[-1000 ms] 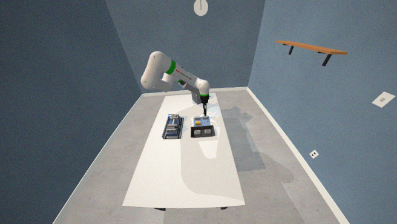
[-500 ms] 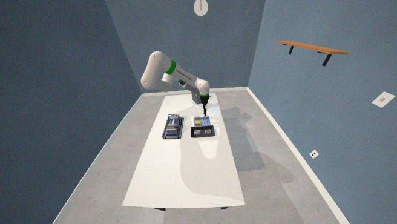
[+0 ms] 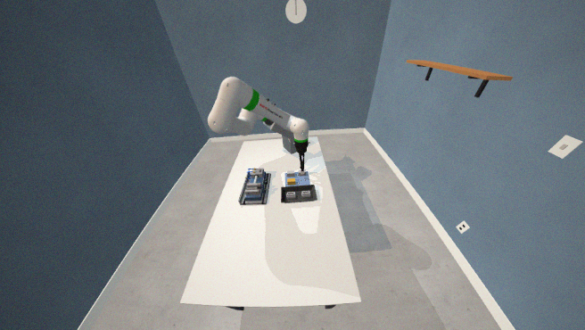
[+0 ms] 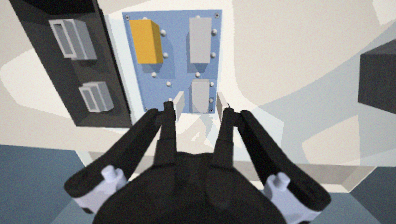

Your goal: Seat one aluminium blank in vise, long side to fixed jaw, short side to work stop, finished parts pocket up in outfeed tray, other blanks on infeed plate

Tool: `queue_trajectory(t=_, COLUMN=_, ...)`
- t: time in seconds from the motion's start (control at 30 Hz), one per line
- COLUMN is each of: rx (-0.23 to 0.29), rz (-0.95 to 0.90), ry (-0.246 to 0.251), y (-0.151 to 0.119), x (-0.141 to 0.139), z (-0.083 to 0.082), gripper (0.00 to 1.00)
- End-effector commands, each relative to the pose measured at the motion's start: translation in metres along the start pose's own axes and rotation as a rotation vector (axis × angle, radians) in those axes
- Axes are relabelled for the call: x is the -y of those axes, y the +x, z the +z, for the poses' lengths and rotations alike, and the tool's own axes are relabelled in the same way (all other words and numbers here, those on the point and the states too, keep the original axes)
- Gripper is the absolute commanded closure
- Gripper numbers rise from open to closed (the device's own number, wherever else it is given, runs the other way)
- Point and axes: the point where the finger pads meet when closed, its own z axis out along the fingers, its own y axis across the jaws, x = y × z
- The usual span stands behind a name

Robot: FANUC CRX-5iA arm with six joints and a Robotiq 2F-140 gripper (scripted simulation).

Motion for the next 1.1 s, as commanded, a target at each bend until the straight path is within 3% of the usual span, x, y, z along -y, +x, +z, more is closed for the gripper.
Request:
queue_trajectory(t=0.0, rx=0.0, rz=0.0, ry=0.0, y=0.0, x=0.0, z=0.001, gripper=0.6)
queue_trajectory(t=1.07, rx=0.0, rz=0.0, ry=0.0, y=0.0, x=0.0, z=0.011, gripper=0.6)
